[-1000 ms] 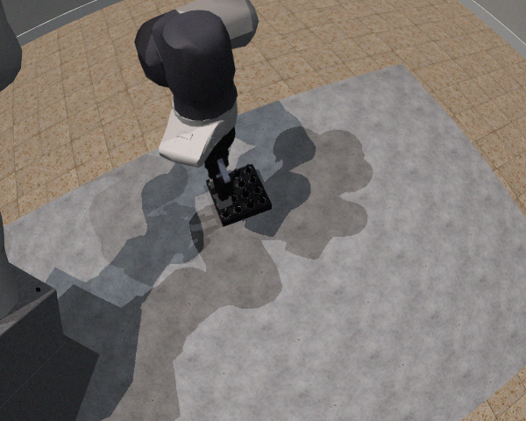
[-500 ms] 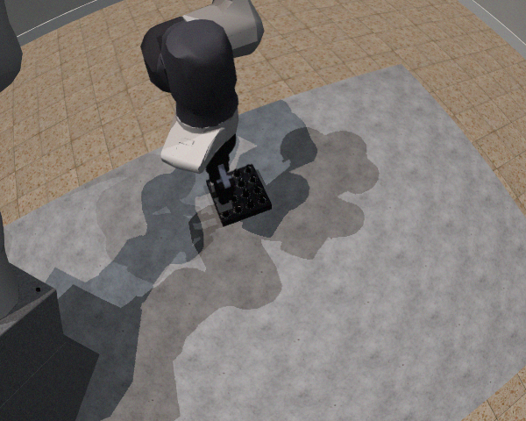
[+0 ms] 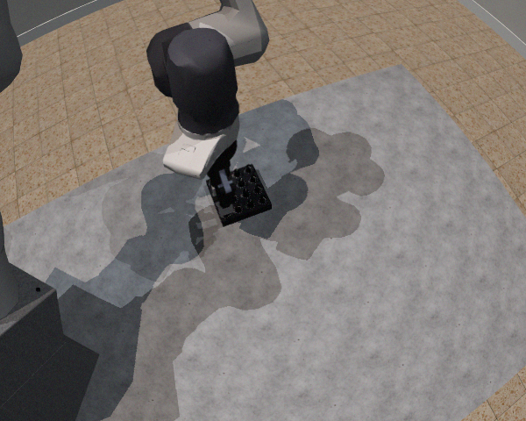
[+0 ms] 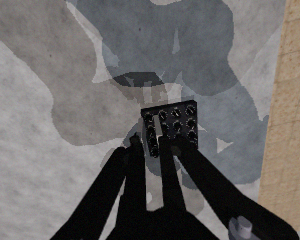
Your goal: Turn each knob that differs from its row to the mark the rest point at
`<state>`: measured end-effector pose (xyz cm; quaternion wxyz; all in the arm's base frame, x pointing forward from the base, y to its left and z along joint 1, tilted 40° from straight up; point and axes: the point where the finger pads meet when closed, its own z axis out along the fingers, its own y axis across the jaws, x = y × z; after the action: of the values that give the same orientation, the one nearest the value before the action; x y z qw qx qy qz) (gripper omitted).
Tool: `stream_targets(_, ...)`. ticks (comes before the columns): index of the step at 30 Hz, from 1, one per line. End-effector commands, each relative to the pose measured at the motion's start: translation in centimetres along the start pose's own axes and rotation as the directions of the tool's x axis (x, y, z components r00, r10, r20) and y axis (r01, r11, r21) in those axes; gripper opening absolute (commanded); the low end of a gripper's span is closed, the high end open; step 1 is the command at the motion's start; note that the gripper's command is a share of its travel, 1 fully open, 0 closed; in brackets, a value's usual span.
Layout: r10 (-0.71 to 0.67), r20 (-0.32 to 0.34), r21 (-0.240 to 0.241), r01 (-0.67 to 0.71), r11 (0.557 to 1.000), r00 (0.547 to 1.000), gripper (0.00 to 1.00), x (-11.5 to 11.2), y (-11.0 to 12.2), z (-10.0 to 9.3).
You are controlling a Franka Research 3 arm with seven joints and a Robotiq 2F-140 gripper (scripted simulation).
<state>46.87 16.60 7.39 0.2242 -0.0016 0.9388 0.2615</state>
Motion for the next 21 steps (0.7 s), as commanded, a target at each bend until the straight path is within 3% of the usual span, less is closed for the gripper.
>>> stream_targets(1,-0.031,0.005,0.007,0.031,0.999,1.0,0.12,-0.01,-0.11,0.29)
stream_targets(21,-0.031,0.004,0.007,0.031,0.999,1.0,0.12,-0.01,-0.11,0.69)
